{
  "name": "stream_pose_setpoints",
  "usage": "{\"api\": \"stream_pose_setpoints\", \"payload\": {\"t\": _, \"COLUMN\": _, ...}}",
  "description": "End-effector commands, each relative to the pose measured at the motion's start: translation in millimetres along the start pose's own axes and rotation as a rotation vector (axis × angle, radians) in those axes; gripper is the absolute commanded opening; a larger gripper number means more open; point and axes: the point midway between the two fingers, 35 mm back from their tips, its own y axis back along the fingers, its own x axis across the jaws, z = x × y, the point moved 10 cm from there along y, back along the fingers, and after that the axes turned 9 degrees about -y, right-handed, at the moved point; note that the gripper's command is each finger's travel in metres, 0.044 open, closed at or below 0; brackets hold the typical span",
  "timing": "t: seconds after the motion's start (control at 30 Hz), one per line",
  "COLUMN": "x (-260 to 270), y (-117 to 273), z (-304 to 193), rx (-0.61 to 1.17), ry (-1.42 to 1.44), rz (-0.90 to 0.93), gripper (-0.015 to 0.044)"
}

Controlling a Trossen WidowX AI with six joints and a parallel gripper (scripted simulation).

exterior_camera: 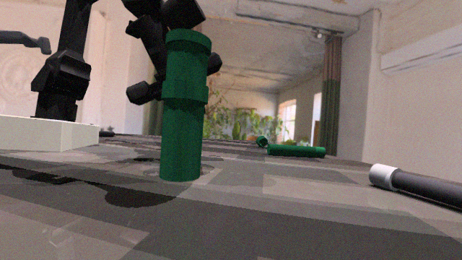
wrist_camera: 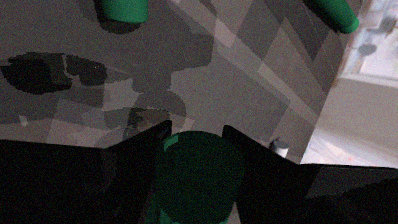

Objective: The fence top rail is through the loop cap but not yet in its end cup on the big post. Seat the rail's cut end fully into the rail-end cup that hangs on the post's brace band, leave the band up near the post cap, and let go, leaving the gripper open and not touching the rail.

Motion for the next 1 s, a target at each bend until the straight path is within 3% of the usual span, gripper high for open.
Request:
{"api": "stream_pose_setpoints", "payload": {"t": 0.0, "x": 2.5, "y": 1.1, "z": -2.4, "rx": -0.009, "ry": 0.019, "rz": 0.003, "gripper": 0.0}}
{"api": "stream_pose_setpoints", "payload": {"t": 0.97, "x": 5.8, "y": 3.3, "z": -5.6, "rx": -0.032, "ry": 0.061, "rz": 0.007, "gripper": 0.0}}
